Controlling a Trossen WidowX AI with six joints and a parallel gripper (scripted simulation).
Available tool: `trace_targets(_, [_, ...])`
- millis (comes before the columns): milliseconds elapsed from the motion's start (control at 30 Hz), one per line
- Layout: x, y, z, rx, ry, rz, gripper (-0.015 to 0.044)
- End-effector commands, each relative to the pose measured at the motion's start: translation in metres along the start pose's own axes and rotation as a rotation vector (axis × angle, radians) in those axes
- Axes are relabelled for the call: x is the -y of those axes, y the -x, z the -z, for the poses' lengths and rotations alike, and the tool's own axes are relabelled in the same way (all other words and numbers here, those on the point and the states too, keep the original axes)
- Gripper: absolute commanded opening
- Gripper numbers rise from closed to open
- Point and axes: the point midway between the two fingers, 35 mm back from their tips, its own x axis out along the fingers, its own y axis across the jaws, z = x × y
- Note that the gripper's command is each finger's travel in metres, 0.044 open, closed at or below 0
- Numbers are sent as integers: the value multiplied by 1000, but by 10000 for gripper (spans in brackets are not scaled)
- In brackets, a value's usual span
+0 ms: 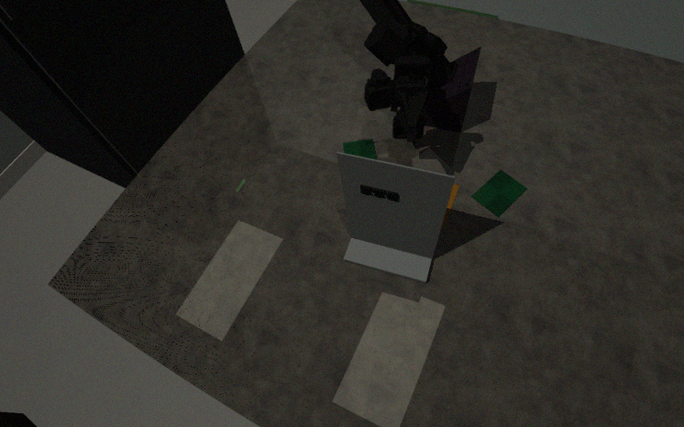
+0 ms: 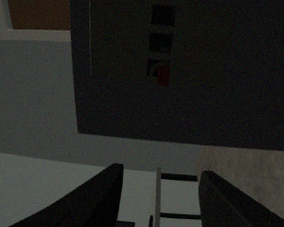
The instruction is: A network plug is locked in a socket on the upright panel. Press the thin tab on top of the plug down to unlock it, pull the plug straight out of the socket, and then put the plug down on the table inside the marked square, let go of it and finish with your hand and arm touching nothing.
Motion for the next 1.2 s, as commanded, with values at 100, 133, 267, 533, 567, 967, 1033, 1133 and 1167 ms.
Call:
trace_targets(100, [-2,-18,-5,-2,-6,-1,156])
trace_targets(133, [-2,-21,-6,-2,-6,-2,156])
trace_targets(267, [-2,-33,-9,-2,-6,-2,156])
trace_targets(533, [1,-54,-13,-1,-6,-3,156])
trace_targets(567, [1,-54,-13,-1,-6,-3,156])
trace_targets(967, [-1,-71,-18,0,-5,-4,156])
trace_targets(1033, [-1,-74,-19,0,-5,-4,156])
trace_targets(1133, [-1,-78,-21,1,-5,-4,156])
trace_targets(1167, [-1,-80,-21,1,-5,-4,156])
